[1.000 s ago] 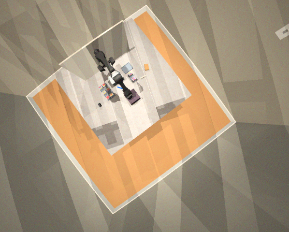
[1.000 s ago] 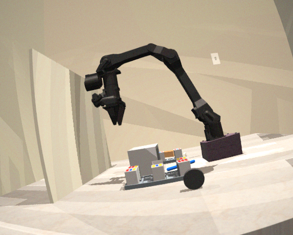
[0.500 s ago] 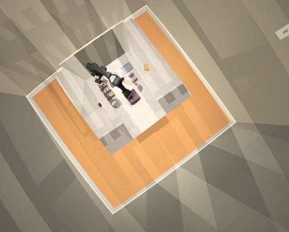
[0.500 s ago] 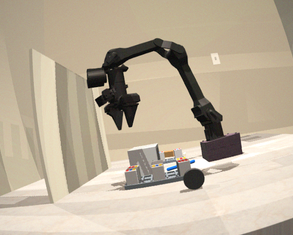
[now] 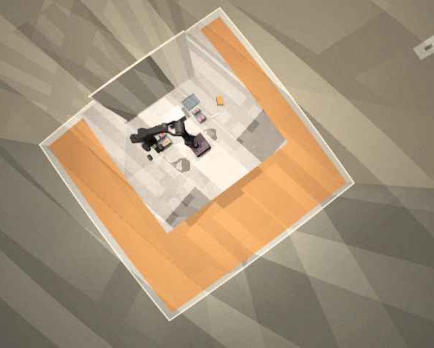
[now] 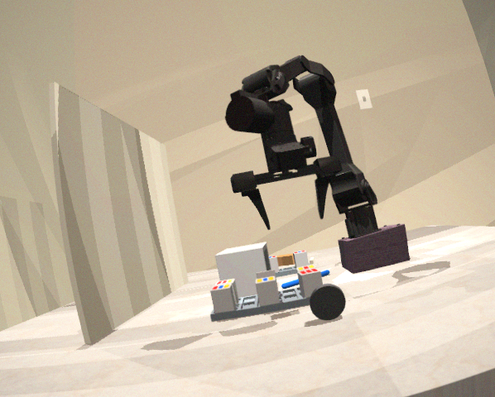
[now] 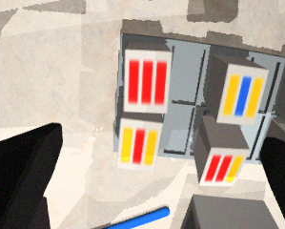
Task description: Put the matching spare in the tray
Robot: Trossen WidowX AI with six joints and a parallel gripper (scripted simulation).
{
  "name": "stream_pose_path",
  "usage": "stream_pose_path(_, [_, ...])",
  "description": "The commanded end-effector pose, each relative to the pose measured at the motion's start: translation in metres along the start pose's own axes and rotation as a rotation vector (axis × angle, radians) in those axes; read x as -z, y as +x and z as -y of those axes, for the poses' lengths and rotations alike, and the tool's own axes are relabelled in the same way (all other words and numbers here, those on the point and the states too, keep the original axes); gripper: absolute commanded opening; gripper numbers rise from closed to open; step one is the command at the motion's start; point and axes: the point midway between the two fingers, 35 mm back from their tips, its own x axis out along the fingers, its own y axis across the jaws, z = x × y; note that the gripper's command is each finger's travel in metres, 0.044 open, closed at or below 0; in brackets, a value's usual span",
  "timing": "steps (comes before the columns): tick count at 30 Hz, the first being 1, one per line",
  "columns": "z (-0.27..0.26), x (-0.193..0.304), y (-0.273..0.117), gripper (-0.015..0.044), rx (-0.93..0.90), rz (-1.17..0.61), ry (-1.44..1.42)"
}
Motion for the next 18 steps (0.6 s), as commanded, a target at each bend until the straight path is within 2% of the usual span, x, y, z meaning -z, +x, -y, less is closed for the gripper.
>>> stream_pose_path(1, [-0.002,0.000,0.000,0.0440,0.010,0.004,-0.027])
stream_pose_path(6, [-0.005,0.000,0.028,0.0309,0.010,0.004,-0.027])
stream_pose_path(7, [-0.007,0.001,0.035,0.0300,0.010,0.004,-0.027])
stream_pose_path(18, [-0.008,-0.003,0.043,0.0300,0.010,0.004,-0.027])
